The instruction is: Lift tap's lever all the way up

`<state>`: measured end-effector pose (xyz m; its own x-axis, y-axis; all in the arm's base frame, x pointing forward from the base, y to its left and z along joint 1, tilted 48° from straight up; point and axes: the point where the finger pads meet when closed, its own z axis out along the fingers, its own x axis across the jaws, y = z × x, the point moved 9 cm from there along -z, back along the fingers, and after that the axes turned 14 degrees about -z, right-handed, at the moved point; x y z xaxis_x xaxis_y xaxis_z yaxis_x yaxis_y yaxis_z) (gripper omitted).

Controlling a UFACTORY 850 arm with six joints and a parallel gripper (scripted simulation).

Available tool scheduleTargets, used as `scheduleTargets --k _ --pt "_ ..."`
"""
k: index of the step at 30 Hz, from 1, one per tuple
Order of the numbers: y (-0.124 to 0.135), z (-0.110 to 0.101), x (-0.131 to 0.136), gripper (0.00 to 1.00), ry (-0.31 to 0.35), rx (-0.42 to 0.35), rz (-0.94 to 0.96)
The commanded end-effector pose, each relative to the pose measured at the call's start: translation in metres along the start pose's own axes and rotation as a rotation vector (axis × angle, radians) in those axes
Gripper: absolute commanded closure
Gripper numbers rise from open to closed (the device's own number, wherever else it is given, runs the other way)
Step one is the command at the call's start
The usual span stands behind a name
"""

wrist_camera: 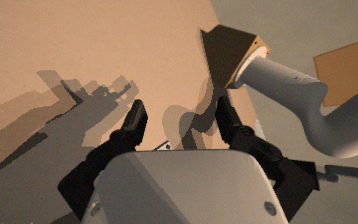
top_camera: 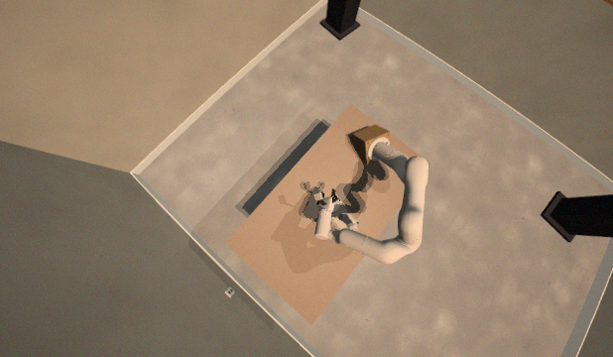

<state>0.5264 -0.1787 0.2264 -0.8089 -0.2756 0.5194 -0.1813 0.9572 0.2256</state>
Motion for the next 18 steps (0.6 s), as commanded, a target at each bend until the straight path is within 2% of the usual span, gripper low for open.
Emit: scheduleTargets --k 1,4,7,8,9,13,14,16,18 --pt "0.027 -0.022 0.022 0.0 -0.12 -0.106 -0.012" --pt "0.04 -0.032 0.032 0.0 -0.178 -0.15 -0.017" --pt "0.04 -0.032 0.032 0.0 -0.178 -0.15 -0.017" --pt "0.054 -0.044 0.042 0.0 -0.248 -0.199 -0.023" --pt "0.06 -0.048 0.046 0.0 -0.275 -0.217 -0.025" --pt "0.069 -0.056 0.053 0.0 -0.32 -0.244 -0.028" --pt "0.079 -0.065 0.061 0.0 -0.376 -0.277 -0.033" --pt "0.083 -0.067 0.063 0.0 -0.393 -0.286 -0.034" --pt "0.095 -0.077 0.073 0.0 -0.461 -0.322 -0.039"
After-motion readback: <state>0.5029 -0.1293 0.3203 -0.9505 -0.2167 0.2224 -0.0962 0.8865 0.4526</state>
